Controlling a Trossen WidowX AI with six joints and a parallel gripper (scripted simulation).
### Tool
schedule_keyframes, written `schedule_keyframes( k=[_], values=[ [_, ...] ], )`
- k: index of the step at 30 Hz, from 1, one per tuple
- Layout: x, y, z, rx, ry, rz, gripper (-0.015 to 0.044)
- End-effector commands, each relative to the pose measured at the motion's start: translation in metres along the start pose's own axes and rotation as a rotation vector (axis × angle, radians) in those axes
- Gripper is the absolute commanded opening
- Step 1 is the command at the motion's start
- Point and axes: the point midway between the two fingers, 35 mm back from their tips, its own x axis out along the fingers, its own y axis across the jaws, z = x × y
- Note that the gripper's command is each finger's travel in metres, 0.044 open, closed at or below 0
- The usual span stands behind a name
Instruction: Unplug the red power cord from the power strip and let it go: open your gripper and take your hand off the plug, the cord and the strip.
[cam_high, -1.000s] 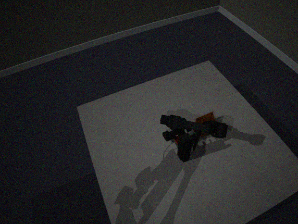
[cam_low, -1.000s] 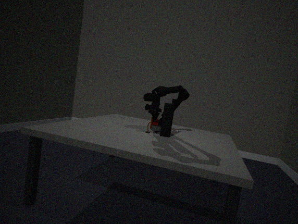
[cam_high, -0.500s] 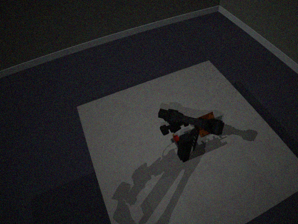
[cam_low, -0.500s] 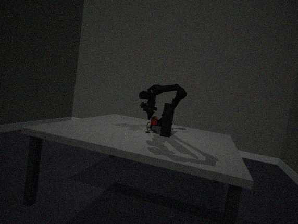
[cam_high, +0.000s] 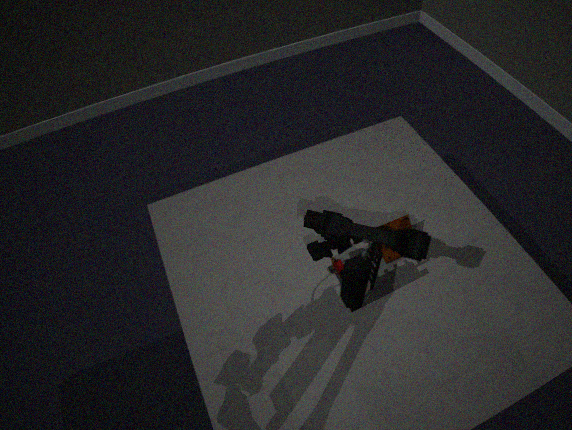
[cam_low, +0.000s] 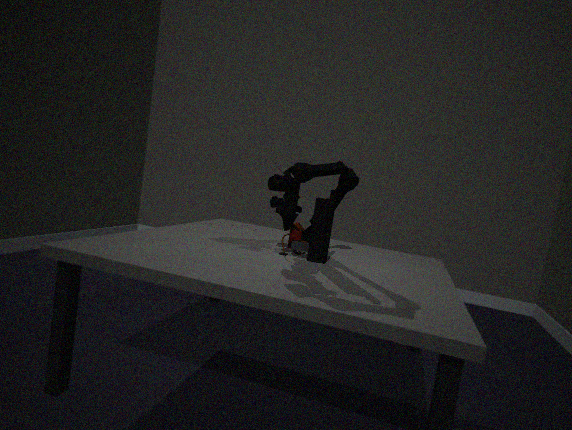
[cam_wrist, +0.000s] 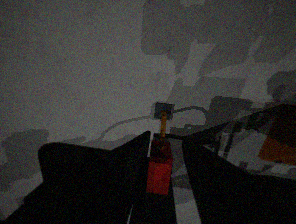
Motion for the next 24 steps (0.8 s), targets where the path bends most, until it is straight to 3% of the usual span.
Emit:
schedule_keyframes(
  k=[1, 24],
  values=[
    [-0.007, 0.0, 0.0, 0.001, 0.0, 0.009, 0.016],
    [-0.008, 0.001, -0.027, 0.001, 0.001, 0.009, 0.016]
  ],
)
